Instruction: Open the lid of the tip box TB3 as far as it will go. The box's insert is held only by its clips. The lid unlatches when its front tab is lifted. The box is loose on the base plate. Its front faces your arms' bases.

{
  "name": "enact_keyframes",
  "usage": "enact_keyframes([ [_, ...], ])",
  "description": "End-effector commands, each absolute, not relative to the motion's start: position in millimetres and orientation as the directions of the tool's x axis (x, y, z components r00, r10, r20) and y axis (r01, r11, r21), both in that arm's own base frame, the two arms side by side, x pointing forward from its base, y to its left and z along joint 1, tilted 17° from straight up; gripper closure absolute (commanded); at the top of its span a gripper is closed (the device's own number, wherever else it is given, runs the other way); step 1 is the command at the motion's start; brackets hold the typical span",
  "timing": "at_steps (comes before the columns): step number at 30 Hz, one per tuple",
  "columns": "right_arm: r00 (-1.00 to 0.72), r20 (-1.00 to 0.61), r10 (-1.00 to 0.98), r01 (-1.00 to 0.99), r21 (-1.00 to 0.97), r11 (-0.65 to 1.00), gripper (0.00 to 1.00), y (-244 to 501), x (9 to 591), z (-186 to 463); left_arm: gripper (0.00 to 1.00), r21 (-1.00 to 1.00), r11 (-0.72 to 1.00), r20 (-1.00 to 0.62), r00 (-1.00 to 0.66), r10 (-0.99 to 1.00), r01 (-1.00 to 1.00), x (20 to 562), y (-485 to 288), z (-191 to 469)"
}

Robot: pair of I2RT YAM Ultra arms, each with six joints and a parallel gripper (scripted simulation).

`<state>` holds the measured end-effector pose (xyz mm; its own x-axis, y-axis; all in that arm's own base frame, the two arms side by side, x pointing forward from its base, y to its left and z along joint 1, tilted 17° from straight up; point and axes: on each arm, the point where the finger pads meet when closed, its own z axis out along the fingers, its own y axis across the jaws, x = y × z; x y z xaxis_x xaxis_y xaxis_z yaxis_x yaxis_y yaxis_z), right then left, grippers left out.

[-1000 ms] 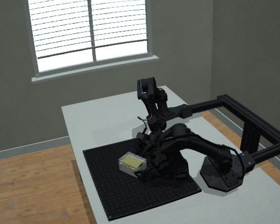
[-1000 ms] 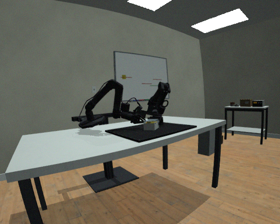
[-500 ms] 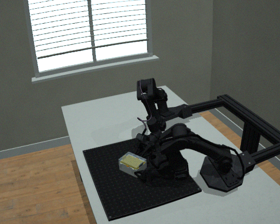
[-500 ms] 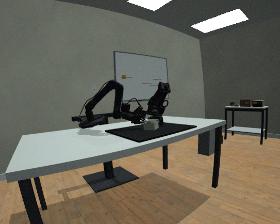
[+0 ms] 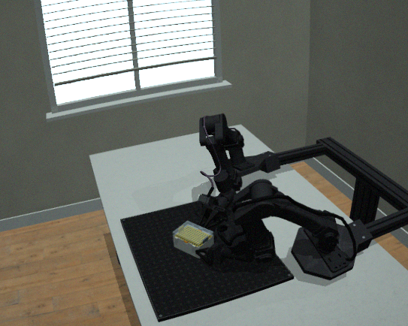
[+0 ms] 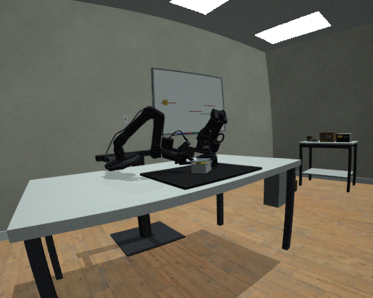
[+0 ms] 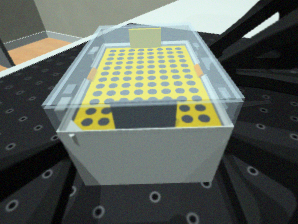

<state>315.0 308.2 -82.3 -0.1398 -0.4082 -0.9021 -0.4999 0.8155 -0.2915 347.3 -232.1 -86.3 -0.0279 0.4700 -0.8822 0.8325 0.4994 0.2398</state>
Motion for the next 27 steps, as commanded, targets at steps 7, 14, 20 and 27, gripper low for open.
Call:
enact_keyframes([
  [7, -0.126, -0.913, -0.389, -0.491, -0.283, 0.824, 0.87, 311, 319, -75, 0.16, 0.231, 0.493, -0.880, -0.036, 0.473, 0.839, 348, -234, -90],
  [14, -0.095, -0.921, -0.378, -0.495, -0.285, 0.820, 0.88, 319, 320, -60, 0.16, 0.231, 0.493, -0.880, -0.036, 0.473, 0.839, 348, -234, -90],
  [20, -0.134, -0.909, -0.395, -0.492, -0.285, 0.823, 0.88, 315, 313, -57, 0.16, 0.231, 0.493, -0.880, -0.036, 0.473, 0.839, 348, -234, -90],
  [27, -0.128, -0.914, -0.385, -0.490, -0.280, 0.826, 0.88, 316, 313, -54, 0.16, 0.231, 0.493, -0.880, -0.036, 0.473, 0.839, 348, -234, -90],
])
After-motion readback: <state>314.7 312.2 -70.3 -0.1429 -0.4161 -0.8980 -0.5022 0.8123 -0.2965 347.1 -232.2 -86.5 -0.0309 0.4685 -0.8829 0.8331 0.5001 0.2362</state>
